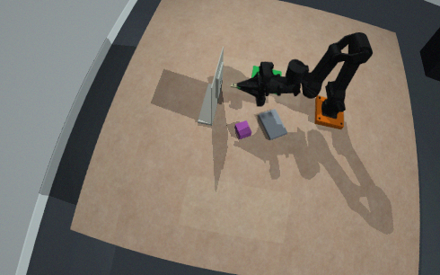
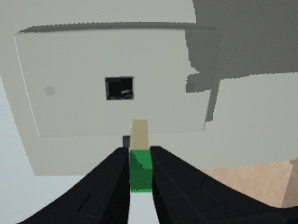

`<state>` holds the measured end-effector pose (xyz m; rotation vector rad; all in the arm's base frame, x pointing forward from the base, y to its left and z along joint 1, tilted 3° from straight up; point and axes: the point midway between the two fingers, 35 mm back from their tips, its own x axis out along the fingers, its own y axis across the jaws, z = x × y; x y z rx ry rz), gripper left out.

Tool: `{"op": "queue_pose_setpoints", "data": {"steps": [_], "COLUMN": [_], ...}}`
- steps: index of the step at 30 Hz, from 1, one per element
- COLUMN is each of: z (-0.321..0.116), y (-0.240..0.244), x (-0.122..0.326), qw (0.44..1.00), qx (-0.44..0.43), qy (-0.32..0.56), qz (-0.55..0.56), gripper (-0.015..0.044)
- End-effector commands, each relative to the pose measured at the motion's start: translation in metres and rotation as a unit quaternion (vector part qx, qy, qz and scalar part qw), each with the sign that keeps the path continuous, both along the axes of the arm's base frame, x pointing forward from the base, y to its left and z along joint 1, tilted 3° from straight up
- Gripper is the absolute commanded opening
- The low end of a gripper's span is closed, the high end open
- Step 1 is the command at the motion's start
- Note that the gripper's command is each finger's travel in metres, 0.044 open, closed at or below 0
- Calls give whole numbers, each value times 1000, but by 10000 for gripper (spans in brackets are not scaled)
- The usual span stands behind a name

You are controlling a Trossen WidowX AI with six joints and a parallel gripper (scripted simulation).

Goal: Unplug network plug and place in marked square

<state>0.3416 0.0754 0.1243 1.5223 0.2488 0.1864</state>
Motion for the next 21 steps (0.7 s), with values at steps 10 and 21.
{"op": "queue_pose_setpoints", "data": {"steps": [10,21], "z": [4,4], "y": [0,1], "x": [-9,-16], "qw": [1000,1000], "qx": [3,3], "qy": [-6,-5], "qz": [-2,-2], "gripper": [0,0]}}
